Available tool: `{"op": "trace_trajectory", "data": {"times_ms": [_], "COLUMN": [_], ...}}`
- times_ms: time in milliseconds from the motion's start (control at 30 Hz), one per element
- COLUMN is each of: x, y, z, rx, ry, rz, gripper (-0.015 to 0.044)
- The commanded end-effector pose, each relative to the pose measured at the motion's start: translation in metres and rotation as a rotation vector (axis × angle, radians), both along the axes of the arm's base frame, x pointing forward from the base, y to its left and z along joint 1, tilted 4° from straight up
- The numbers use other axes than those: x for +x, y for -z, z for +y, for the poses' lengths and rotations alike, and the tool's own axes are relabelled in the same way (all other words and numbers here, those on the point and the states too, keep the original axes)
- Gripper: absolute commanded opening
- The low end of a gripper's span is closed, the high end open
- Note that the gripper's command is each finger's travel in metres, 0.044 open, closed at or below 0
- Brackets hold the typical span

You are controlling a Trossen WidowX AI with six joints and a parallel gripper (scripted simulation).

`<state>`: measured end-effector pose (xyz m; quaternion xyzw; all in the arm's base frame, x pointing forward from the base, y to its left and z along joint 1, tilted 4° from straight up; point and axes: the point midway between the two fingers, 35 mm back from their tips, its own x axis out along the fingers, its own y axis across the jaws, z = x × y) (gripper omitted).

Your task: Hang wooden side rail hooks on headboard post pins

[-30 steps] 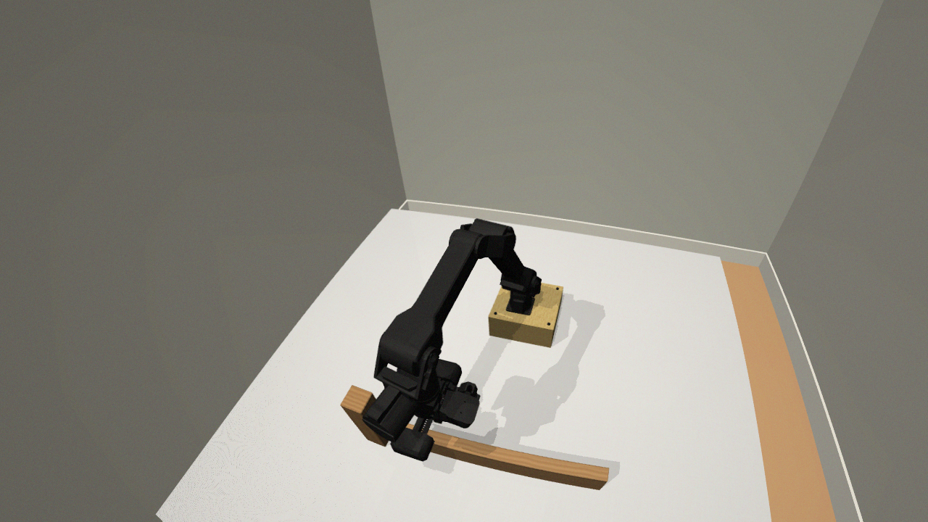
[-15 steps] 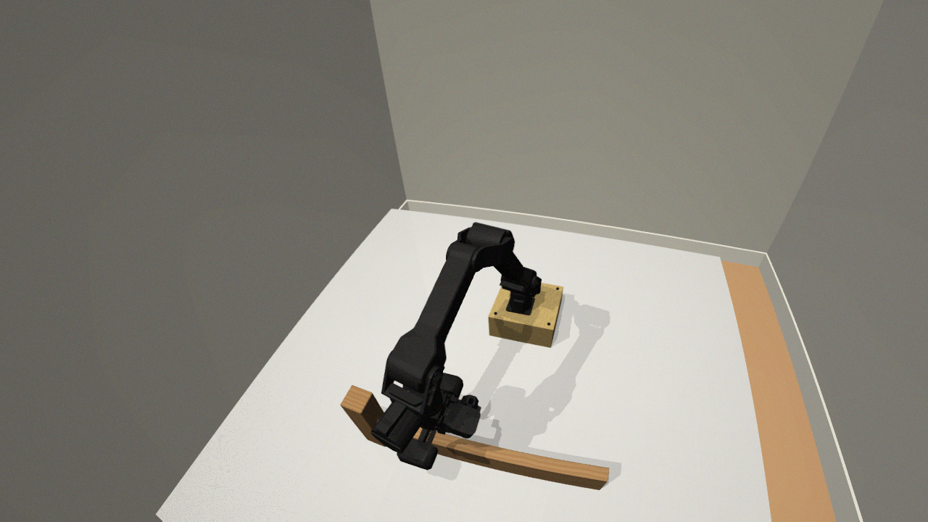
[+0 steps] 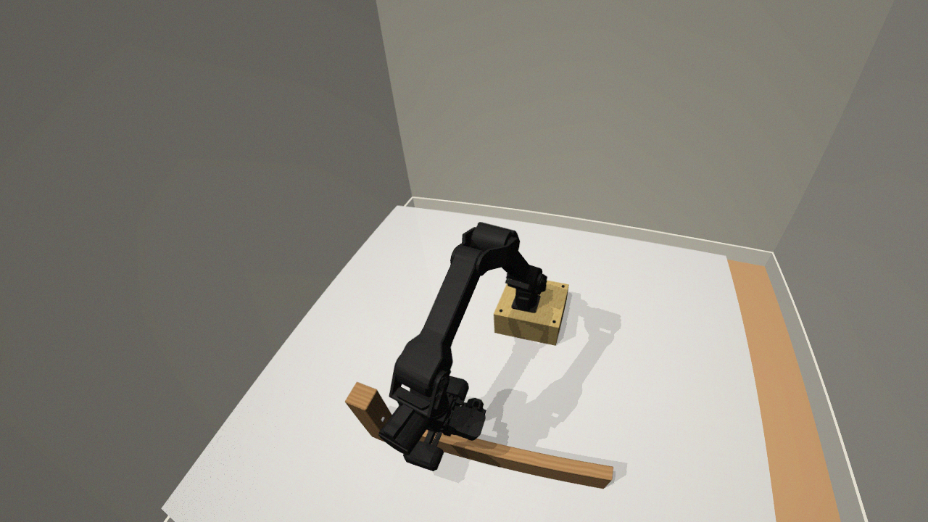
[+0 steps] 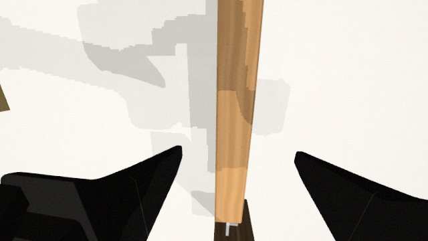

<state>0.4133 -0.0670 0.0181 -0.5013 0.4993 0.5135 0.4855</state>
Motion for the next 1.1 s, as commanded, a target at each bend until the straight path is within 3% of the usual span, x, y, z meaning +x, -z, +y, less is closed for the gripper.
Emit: {"op": "trace_trajectory", "data": {"times_ms": [0,1067], "x": [-0.002,-0.006], "y": [0.012,0.055], "z": [0.001,0.002], "rx": [0.008,0.008], "ry": [-0.006,-0.006], "rz": [0.014,0.014], "gripper": [0.0440,0.0440]}}
